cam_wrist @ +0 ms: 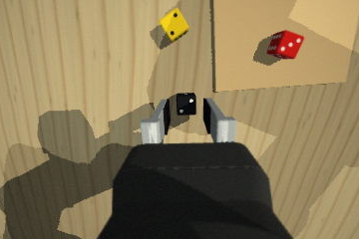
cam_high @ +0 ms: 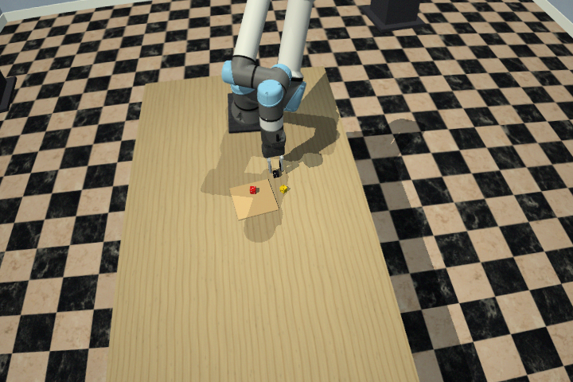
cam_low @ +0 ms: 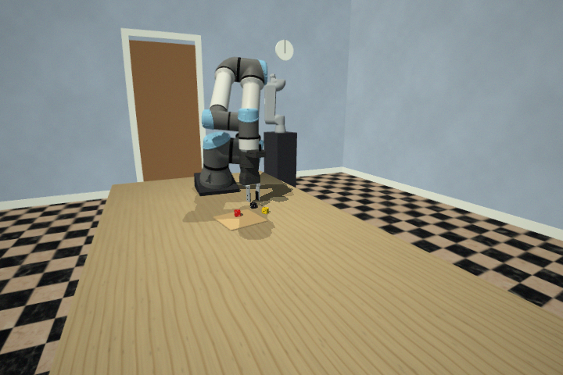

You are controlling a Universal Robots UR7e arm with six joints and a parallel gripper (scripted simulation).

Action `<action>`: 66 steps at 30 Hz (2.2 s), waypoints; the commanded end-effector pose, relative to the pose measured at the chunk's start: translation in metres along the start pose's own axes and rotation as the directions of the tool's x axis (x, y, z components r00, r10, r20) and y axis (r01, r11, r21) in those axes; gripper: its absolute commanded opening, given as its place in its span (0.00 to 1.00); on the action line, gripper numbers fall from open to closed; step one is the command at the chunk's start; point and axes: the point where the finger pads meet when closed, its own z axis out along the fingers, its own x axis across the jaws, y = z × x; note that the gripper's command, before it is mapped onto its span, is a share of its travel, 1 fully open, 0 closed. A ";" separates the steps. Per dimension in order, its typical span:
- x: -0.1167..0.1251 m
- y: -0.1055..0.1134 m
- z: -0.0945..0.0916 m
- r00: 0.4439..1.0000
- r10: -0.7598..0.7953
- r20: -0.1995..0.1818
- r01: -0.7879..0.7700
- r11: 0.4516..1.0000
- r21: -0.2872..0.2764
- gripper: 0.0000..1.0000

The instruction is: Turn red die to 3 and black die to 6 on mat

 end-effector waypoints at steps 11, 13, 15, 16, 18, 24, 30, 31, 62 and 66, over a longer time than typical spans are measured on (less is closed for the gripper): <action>-0.001 0.002 0.008 1.000 -0.001 0.001 0.001 1.000 -0.002 0.70; -0.001 0.002 0.011 1.000 -0.001 0.001 0.001 1.000 -0.002 0.70; -0.001 0.002 0.014 1.000 -0.001 0.001 0.001 1.000 -0.002 0.70; -0.001 0.002 0.014 1.000 -0.001 0.001 0.001 1.000 -0.002 0.70; -0.001 0.002 0.015 1.000 -0.001 0.001 0.001 1.000 -0.002 0.70; -0.001 0.002 0.023 1.000 -0.001 0.001 0.001 1.000 -0.002 0.70; -0.001 0.002 0.025 1.000 -0.001 0.001 0.001 1.000 -0.002 0.70; -0.001 0.002 0.025 1.000 -0.001 0.001 0.001 1.000 -0.002 0.70; -0.001 0.002 0.025 1.000 -0.001 0.001 0.001 1.000 -0.002 0.70; -0.001 0.002 0.025 1.000 -0.001 0.001 0.001 1.000 -0.002 0.70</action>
